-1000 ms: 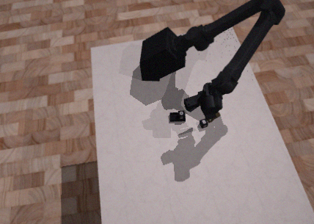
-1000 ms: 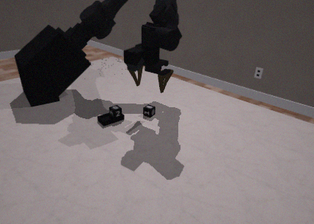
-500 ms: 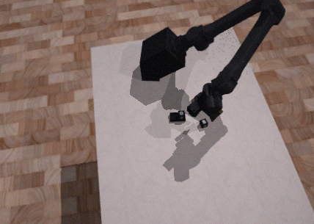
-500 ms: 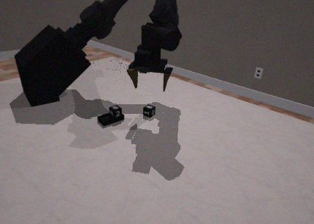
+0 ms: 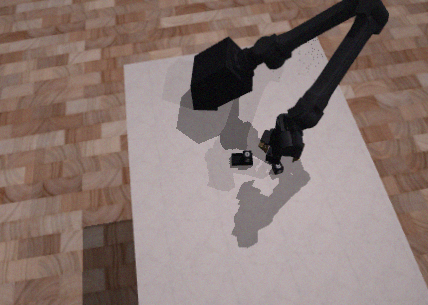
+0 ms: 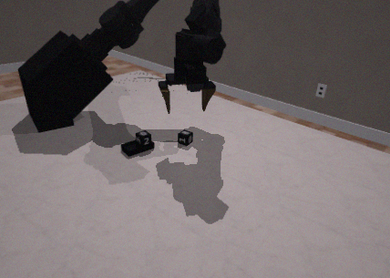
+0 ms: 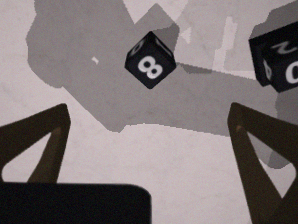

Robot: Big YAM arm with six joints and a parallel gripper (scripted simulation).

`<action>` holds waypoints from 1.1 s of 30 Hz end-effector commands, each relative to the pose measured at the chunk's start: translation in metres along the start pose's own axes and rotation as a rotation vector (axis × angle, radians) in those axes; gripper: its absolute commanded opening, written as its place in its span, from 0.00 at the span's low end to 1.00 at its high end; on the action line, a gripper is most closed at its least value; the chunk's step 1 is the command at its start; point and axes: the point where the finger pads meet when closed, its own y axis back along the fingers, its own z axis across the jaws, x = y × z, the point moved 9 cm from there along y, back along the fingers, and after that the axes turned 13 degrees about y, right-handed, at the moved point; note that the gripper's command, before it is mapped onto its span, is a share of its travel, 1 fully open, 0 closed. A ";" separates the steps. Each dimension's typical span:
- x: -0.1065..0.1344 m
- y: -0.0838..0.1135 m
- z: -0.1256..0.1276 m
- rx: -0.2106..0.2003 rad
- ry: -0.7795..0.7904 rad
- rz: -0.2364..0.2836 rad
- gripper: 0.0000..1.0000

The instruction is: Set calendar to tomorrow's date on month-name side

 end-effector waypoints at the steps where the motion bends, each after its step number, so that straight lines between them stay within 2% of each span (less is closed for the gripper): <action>1: 0.000 -0.007 0.002 0.000 0.191 0.012 1.00; 10: -0.002 -0.007 0.004 -0.002 0.465 0.006 1.00; 13: -0.002 -0.007 0.004 -0.002 0.469 0.006 1.00; 15: -0.001 -0.009 0.002 -0.003 0.585 0.010 1.00; 21: -0.001 -0.010 0.003 -0.004 0.753 0.009 1.00; 26: -0.001 -0.010 0.003 -0.004 0.796 0.010 1.00; 27: -0.001 -0.010 0.003 -0.004 0.796 0.010 0.47; 33: -0.001 -0.010 0.003 -0.004 0.796 0.010 0.47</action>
